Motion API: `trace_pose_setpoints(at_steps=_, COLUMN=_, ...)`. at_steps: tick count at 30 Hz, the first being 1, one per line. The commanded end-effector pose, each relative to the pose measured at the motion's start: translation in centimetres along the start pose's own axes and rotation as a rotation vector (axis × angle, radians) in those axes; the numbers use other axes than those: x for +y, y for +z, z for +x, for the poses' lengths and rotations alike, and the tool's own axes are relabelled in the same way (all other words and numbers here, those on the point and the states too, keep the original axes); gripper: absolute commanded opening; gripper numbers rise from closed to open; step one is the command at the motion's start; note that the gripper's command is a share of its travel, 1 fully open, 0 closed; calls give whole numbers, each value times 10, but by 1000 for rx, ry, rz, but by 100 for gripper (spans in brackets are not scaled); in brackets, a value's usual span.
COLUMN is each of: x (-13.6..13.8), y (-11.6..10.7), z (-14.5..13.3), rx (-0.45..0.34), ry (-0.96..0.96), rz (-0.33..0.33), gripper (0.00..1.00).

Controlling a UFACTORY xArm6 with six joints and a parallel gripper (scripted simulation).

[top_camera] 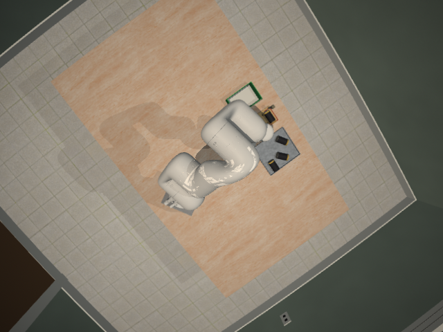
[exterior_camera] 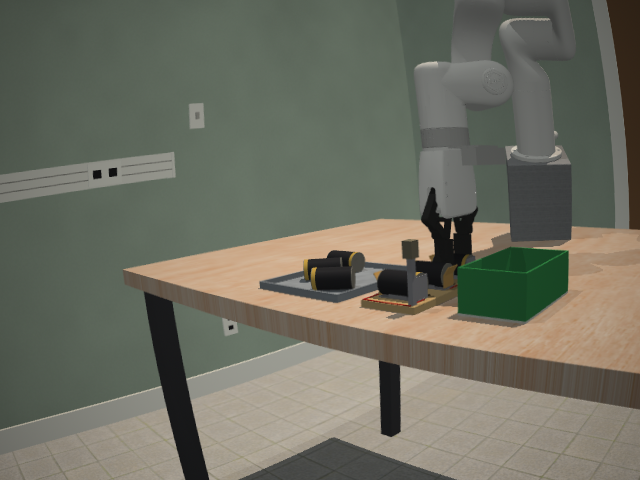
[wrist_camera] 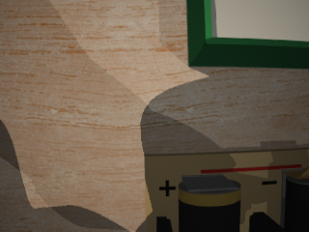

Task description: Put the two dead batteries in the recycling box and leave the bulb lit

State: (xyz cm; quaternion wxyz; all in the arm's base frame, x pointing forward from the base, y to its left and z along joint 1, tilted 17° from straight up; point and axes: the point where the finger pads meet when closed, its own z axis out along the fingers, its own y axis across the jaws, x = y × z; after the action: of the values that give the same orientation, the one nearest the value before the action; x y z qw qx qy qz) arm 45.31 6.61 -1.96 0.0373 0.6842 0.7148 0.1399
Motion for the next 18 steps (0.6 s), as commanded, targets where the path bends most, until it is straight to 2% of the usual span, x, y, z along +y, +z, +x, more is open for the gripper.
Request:
trace_pose_setpoints(at_steps=1, x=2, y=-17, z=0, rx=-1, ry=0, rz=-2, gripper=51)
trace_pose_setpoints(at_steps=3, x=2, y=-26, z=0, rx=-1, ry=0, rz=-2, gripper=51)
trace_pose_setpoints(at_steps=5, x=2, y=-26, z=0, rx=-1, ry=0, rz=-2, gripper=51)
trace_pose_setpoints(at_steps=12, x=1, y=-55, z=0, rx=-1, ry=0, rz=-2, gripper=51)
trace_pose_setpoints(at_steps=18, x=1, y=-59, z=0, rx=-1, ry=0, rz=-2, gripper=51)
